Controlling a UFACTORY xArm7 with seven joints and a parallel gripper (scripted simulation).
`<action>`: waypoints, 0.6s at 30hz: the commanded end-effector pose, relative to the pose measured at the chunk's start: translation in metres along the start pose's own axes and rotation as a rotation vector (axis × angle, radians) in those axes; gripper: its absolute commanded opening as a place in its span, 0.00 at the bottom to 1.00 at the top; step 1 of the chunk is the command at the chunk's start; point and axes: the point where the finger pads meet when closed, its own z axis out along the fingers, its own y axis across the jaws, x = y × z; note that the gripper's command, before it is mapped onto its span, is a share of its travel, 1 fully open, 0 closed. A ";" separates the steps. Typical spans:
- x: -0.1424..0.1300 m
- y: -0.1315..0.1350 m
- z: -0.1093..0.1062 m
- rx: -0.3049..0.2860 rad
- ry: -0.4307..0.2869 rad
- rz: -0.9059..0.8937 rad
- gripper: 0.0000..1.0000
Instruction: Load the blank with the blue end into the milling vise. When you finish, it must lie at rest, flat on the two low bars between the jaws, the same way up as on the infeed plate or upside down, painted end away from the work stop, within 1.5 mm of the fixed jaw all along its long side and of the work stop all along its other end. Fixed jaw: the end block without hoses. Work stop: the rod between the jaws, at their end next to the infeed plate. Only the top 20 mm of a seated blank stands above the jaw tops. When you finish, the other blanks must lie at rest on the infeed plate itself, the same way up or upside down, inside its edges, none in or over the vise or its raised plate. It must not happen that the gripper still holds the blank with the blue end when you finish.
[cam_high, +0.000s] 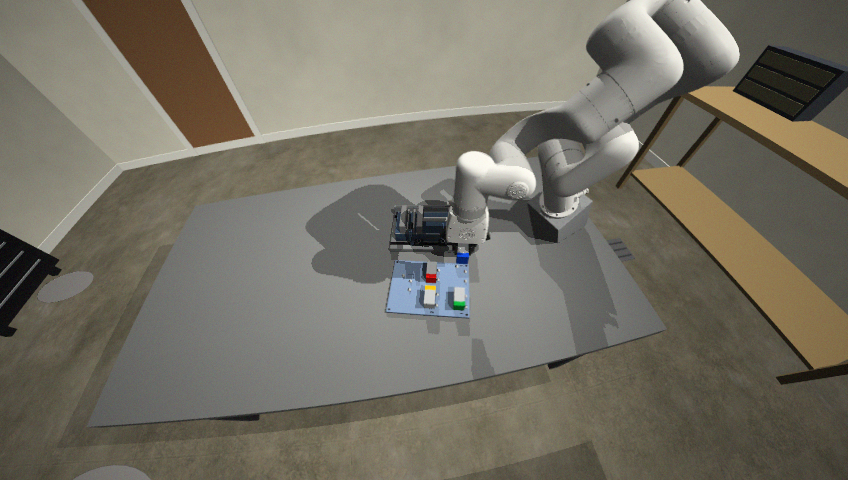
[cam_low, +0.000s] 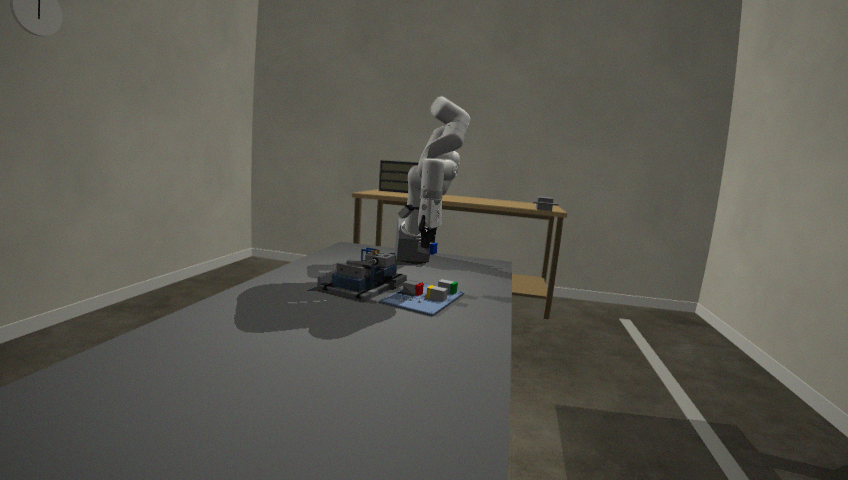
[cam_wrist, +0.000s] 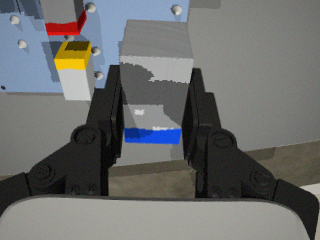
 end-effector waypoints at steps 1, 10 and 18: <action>-0.001 -0.001 -0.001 0.002 -0.002 0.000 0.00; -0.001 -0.001 0.000 0.002 -0.002 0.000 0.00; -0.001 -0.001 0.000 0.003 -0.002 -0.069 0.00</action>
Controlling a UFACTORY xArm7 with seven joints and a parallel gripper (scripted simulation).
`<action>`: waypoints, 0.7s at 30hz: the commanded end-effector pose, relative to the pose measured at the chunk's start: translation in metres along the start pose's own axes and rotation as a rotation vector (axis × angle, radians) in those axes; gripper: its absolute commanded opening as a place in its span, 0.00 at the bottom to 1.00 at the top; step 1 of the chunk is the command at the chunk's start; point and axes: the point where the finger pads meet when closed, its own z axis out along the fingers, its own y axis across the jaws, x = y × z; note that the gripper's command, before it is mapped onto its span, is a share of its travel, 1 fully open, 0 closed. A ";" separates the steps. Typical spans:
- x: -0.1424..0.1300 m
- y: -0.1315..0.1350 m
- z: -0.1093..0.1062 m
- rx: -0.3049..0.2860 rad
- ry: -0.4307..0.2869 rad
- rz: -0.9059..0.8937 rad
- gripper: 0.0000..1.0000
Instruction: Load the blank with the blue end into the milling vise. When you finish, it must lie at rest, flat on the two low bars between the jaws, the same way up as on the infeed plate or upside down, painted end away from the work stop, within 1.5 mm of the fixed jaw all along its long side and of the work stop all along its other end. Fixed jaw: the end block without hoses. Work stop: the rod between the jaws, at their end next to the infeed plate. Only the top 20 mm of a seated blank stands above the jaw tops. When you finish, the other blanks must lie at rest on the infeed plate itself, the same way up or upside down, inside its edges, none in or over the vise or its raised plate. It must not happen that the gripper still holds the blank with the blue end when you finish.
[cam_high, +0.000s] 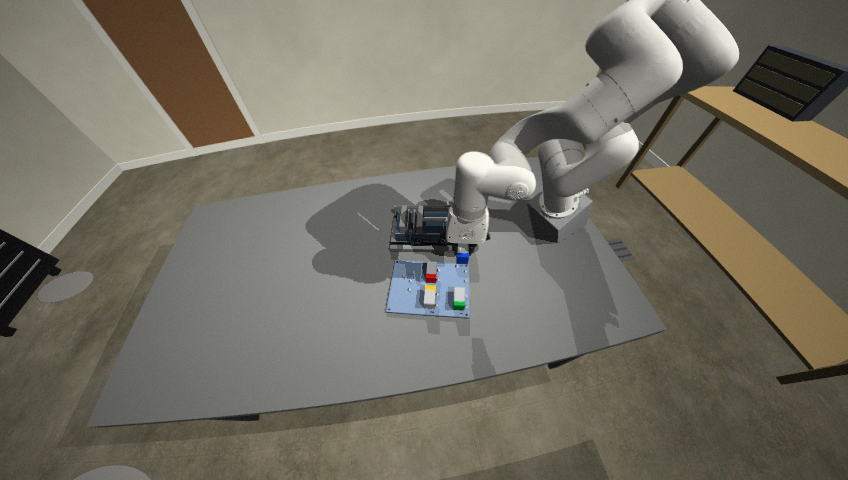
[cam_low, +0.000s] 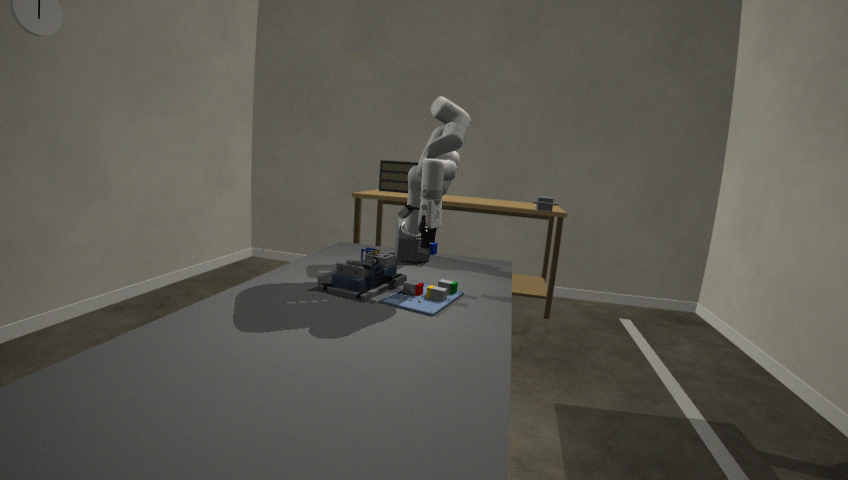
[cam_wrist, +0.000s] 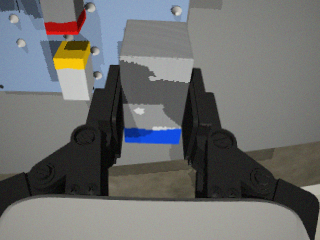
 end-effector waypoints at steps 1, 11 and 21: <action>-0.001 -0.001 0.000 0.002 -0.002 -0.080 0.00; -0.001 -0.001 0.000 0.003 -0.002 -0.218 0.00; -0.001 -0.001 0.000 0.003 -0.001 -0.375 0.00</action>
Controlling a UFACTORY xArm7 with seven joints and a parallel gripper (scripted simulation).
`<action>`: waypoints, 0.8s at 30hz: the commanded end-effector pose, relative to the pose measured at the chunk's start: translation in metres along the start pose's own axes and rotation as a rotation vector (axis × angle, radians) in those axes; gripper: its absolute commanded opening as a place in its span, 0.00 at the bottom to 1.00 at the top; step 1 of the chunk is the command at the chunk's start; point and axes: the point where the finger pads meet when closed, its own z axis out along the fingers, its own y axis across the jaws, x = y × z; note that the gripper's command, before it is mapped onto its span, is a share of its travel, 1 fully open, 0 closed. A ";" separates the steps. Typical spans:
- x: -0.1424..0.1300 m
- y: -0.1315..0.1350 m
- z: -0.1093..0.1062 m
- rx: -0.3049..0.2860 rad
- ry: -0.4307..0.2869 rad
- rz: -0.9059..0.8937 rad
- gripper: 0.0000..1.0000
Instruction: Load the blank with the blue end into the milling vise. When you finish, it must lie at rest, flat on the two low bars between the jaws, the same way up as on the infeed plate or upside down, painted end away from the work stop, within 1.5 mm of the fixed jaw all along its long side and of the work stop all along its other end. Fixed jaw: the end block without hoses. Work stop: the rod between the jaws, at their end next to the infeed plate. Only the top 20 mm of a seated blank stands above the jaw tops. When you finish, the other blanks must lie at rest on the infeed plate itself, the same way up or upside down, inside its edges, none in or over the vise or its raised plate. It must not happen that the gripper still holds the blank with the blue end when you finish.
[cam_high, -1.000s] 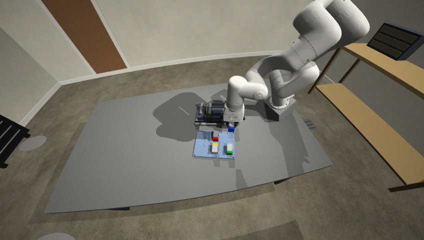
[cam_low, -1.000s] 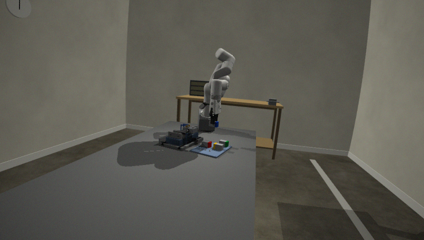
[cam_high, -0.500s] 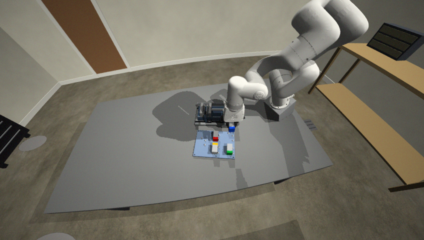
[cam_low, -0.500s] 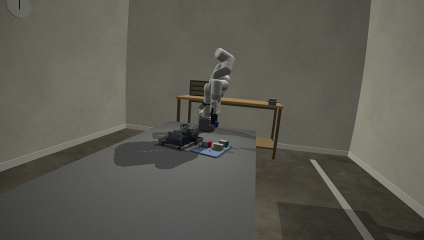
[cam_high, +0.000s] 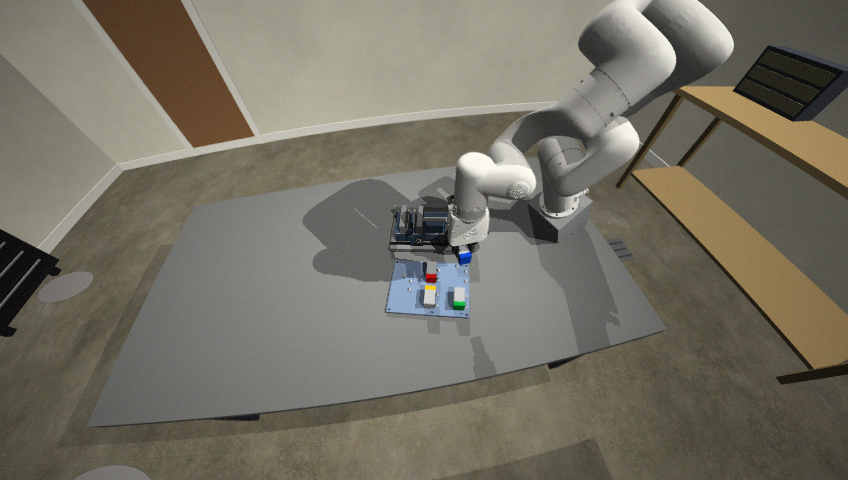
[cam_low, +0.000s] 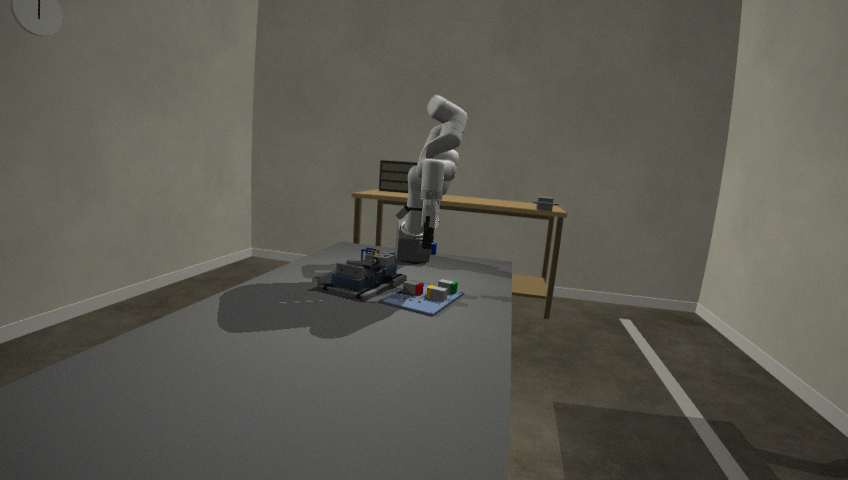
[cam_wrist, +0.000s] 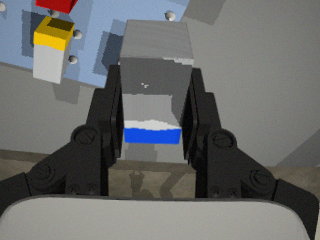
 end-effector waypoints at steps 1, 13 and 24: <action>0.000 -0.001 -0.001 0.003 -0.003 -0.104 0.00; 0.000 -0.001 -0.001 0.003 -0.002 -0.216 0.00; 0.000 -0.001 -0.001 0.004 -0.002 -0.377 0.00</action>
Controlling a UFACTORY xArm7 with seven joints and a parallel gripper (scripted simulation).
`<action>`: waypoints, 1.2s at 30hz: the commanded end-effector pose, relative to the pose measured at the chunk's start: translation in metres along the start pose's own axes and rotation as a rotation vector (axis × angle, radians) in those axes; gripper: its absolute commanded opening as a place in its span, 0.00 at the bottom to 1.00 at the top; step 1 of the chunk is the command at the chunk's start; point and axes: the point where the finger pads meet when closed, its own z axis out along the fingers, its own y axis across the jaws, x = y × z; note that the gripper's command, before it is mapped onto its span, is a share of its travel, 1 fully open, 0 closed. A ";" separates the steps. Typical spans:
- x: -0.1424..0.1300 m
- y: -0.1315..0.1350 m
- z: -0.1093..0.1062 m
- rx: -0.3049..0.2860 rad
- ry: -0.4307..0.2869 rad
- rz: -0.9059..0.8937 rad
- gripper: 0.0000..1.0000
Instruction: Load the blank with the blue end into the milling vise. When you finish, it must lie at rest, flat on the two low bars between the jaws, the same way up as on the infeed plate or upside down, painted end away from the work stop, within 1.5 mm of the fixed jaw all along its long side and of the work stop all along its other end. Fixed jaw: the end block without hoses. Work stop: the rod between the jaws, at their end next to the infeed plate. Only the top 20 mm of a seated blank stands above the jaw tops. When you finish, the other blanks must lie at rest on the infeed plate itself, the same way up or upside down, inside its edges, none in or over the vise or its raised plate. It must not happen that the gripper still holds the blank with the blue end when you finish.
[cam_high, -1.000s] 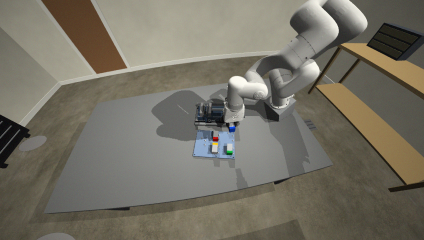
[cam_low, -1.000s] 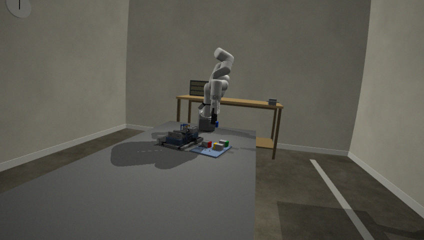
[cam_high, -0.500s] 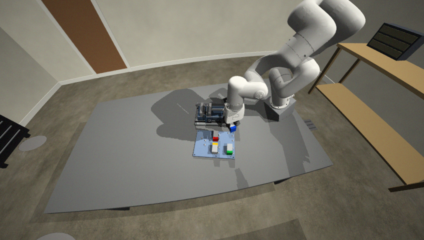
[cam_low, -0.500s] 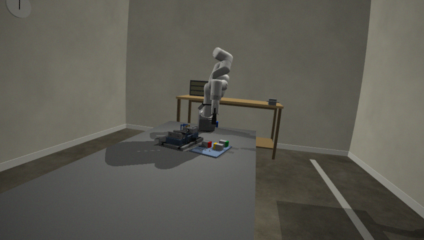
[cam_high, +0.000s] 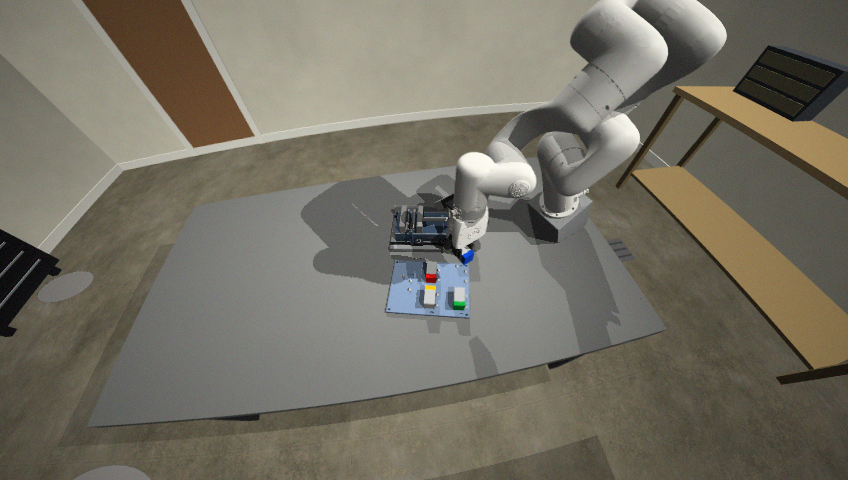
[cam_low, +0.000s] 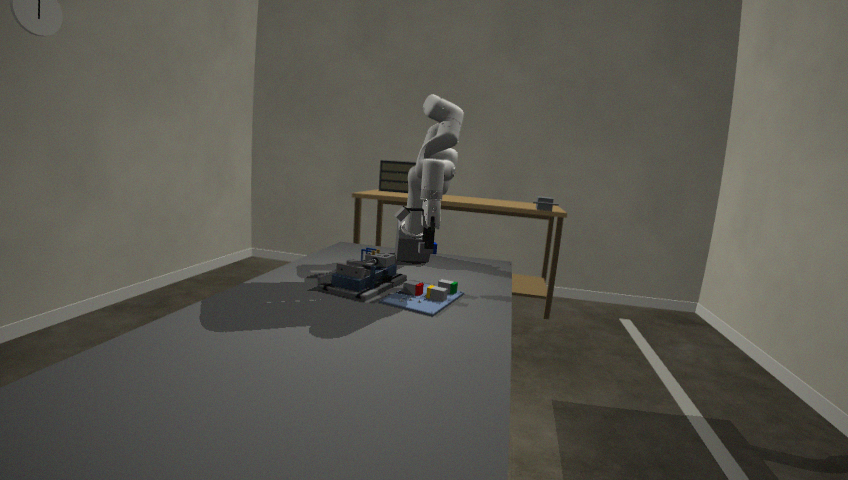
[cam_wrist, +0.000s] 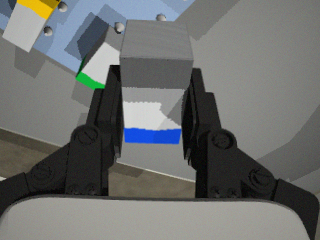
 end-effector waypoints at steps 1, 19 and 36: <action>0.000 -0.001 -0.001 0.004 -0.002 -0.017 0.00; 0.000 -0.001 -0.001 0.005 -0.002 -0.243 0.00; 0.000 -0.001 -0.001 0.005 -0.002 -0.397 0.00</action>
